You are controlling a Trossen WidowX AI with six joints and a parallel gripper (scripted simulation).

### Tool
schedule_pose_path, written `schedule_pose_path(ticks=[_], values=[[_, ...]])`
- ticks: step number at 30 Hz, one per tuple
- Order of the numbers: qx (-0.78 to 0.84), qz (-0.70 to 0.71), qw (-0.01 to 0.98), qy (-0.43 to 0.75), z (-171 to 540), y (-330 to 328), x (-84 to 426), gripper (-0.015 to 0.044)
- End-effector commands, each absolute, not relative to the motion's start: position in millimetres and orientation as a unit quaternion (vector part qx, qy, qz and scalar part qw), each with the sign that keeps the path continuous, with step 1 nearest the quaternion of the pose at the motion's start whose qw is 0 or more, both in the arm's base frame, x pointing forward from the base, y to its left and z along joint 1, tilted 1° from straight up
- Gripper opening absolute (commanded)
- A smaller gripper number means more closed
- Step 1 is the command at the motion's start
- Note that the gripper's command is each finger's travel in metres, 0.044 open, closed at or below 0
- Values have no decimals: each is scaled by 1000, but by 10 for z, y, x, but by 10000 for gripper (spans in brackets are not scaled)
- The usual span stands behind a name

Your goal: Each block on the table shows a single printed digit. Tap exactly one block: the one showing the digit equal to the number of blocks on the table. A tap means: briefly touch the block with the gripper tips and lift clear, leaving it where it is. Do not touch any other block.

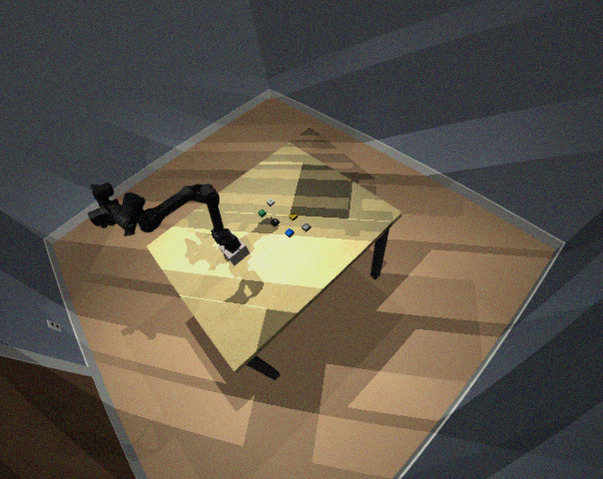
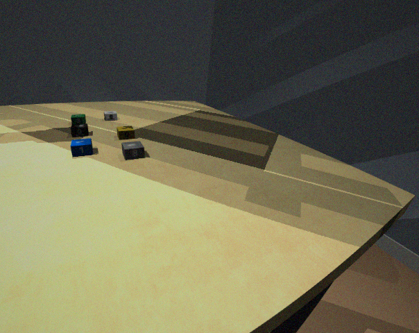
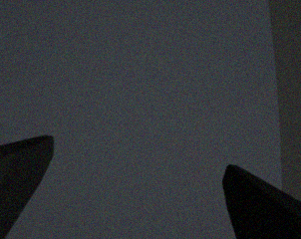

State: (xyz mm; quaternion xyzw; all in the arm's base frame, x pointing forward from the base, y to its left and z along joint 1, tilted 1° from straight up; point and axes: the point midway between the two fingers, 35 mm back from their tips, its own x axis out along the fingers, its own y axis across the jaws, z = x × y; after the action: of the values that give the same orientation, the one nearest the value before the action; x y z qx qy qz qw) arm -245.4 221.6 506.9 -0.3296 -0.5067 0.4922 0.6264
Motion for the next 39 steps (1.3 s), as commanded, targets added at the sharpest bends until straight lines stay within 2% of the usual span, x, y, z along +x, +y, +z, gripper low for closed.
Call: schedule_pose_path(ticks=[1, 12, 22, 30, 39], values=[[-333, 489, 627, -507, 5069, 2236, -2438, 400], [-455, 380, 647, -479, 4754, 3375, -1570, 400], [-564, 327, 653, -386, 4219, 4100, -219, 400], [-631, 304, 663, -265, 3700, 4163, 1085, 400], [-664, 283, 686, -93, 3084, 3629, 2446, 400]])
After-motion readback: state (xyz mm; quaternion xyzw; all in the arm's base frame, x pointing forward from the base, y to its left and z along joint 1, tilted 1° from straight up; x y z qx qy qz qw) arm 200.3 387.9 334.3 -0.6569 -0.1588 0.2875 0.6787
